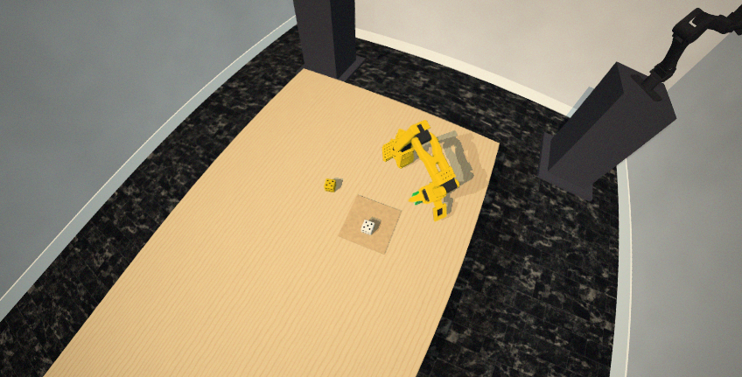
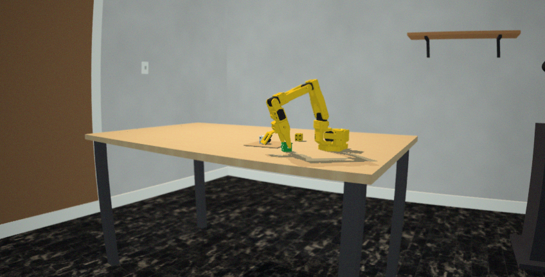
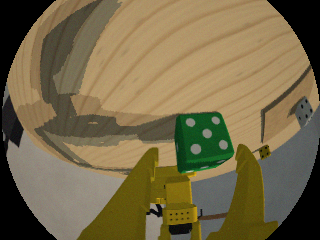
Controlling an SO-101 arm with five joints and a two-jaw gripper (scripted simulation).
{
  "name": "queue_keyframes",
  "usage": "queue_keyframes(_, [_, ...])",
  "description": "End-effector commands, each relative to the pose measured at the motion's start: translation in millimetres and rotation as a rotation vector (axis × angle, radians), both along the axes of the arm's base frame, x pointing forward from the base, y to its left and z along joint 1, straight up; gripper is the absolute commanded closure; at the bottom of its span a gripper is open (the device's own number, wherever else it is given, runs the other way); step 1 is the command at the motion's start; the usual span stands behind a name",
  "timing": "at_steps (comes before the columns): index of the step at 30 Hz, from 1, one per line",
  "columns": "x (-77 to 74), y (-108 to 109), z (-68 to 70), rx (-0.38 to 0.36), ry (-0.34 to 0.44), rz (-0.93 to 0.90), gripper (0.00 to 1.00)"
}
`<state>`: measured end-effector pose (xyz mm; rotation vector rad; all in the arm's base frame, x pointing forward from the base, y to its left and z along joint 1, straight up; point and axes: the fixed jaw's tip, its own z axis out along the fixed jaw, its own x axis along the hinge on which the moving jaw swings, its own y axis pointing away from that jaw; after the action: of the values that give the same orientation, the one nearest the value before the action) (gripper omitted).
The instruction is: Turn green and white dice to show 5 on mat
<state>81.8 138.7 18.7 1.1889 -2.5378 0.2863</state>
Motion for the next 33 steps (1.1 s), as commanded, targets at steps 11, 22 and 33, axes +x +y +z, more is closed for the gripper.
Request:
queue_keyframes(11, [2.0, 5.4, -1.0, 0.025, -0.018, 0.0, 0.65])
queue_keyframes(22, [2.7, 4.9, -1.0, 0.025, -0.016, 0.0, 0.66])
queue_keyframes(33, [5.2, 2.9, -1.0, 0.027, -0.01, -0.003, 0.72])
